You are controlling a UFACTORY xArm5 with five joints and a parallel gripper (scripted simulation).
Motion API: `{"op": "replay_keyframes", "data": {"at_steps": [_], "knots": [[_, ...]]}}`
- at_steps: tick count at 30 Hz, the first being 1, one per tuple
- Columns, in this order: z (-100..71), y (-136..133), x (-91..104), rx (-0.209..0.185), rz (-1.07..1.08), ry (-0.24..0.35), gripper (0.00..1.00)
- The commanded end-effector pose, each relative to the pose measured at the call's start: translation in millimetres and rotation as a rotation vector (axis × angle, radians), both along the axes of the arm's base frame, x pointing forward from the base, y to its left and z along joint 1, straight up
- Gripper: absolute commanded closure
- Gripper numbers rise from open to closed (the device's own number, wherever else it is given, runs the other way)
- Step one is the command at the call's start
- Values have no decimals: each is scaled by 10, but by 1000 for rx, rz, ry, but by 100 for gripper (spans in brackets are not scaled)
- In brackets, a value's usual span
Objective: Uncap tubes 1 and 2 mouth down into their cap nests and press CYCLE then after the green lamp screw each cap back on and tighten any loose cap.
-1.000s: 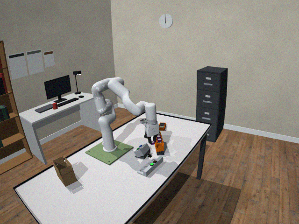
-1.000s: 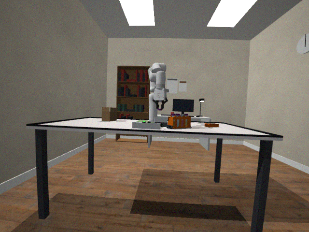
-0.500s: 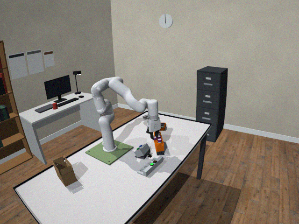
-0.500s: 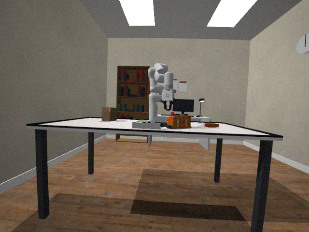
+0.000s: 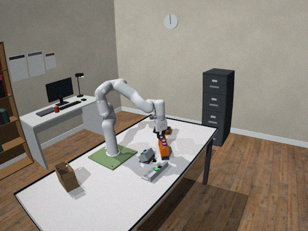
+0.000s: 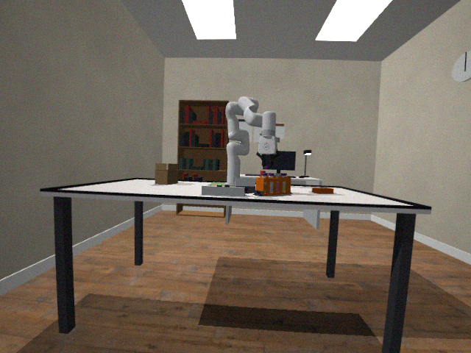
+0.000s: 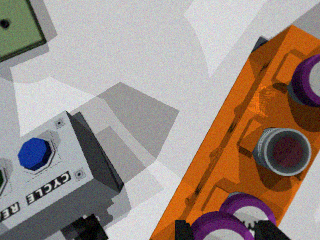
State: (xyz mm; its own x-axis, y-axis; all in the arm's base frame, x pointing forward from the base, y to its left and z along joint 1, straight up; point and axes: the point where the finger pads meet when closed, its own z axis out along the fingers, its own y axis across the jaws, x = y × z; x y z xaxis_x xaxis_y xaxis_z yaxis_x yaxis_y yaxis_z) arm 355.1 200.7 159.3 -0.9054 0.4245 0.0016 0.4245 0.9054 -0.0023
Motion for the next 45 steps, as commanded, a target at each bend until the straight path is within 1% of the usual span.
{"op": "replay_keyframes", "data": {"at_steps": [1,8,20,26,28,31,45], "knots": [[9,341,-93,-4,-2,-5,100],[7,650,-198,-4,-2,-5,100],[7,650,-198,-4,-2,-5,100],[-173,649,-198,-4,-2,-5,100],[-173,649,-198,-4,-2,-5,100],[-243,649,-198,-4,-2,-5,100],[-243,649,-198,-4,-2,-5,100]]}}
